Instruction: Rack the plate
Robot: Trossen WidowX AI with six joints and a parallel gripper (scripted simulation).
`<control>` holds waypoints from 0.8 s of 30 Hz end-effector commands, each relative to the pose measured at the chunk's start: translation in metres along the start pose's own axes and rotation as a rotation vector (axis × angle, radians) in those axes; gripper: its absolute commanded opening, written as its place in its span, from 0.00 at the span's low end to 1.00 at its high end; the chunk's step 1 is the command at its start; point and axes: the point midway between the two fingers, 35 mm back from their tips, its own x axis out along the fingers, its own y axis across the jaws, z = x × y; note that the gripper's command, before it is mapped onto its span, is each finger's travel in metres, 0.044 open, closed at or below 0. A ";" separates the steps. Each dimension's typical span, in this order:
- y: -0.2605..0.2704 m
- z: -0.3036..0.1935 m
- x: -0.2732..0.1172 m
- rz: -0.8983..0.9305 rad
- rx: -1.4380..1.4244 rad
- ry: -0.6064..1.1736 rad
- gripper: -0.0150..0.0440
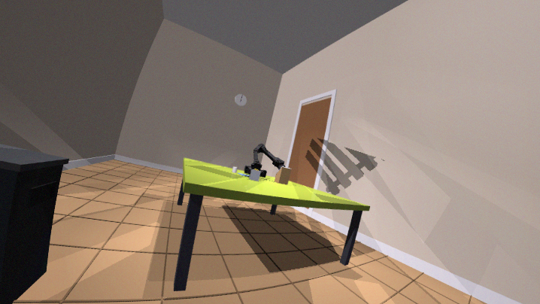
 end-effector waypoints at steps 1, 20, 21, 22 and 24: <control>0.000 0.000 0.000 0.000 0.002 0.000 0.25; 0.000 0.000 0.000 0.000 -0.001 0.000 0.88; 0.000 0.000 0.000 0.000 -0.001 0.000 0.92; 0.000 0.000 0.000 0.000 -0.001 0.000 0.93; 0.000 0.000 0.000 0.000 -0.001 0.000 0.93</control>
